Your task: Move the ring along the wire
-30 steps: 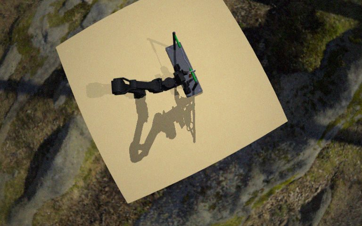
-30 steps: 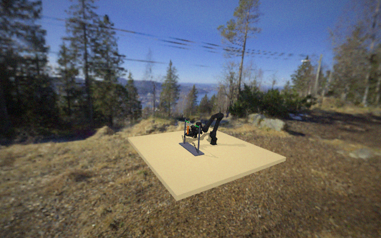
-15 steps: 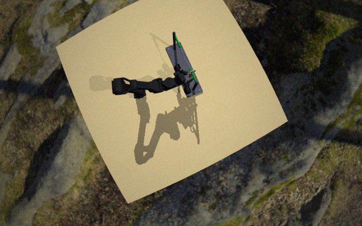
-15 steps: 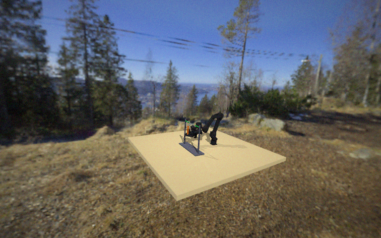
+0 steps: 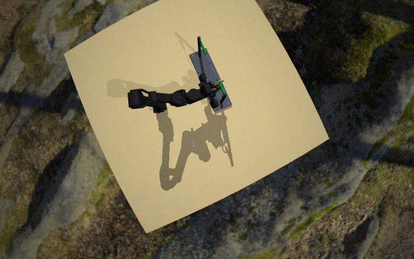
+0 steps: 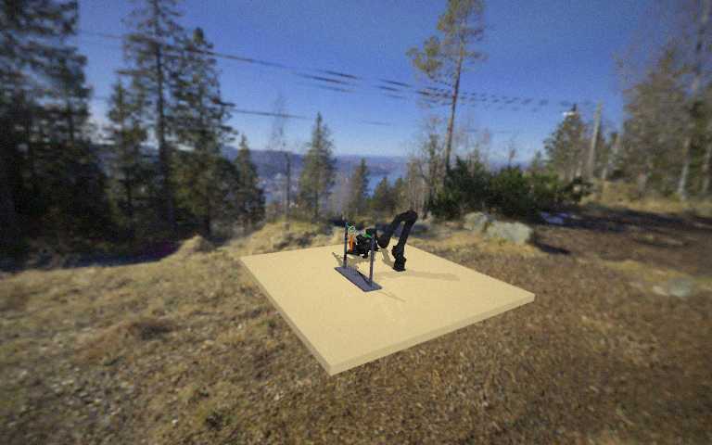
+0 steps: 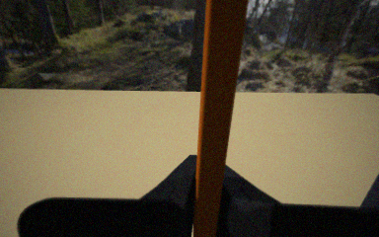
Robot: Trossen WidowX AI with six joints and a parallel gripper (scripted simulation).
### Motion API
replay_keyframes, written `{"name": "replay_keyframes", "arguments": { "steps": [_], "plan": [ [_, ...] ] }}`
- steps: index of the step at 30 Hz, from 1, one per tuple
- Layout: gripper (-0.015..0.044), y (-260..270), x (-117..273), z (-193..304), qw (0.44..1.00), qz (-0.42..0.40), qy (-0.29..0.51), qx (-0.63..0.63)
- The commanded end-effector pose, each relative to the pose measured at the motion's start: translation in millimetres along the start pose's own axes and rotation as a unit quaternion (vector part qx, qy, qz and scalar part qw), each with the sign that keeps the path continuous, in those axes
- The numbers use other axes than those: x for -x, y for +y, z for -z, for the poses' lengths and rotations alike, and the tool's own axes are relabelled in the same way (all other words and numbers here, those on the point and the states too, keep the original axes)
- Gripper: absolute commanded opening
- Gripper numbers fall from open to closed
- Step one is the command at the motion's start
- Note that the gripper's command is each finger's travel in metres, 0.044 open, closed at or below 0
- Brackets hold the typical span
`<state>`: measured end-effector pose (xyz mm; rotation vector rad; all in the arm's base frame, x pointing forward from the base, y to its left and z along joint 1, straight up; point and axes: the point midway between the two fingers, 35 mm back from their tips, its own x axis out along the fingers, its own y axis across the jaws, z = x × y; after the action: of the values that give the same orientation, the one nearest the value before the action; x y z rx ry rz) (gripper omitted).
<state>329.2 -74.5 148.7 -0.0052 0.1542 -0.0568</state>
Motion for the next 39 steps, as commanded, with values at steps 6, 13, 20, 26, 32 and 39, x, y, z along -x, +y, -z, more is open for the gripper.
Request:
{"name": "replay_keyframes", "arguments": {
  "steps": [6, 13, 20, 26, 32, 39],
  "plan": [
    [-0.0150, 0, 0, 0, 1.000, 0.000, 0.000, 0.000],
    [-0.0150, 0, 1, -7, 1.000, 0.000, 0.000, 0.001],
    [-0.0150, 0, 2, -15, 1.000, 0.001, -0.001, 0.001],
    [-0.0150, 0, 2, -15, 1.000, 0.001, -0.001, 0.001],
    [-0.0150, 0, 2, -15, 1.000, 0.001, -0.001, 0.001],
    [-0.0150, 0, 2, -15, 1.000, 0.001, -0.001, 0.001]
  ]
}}
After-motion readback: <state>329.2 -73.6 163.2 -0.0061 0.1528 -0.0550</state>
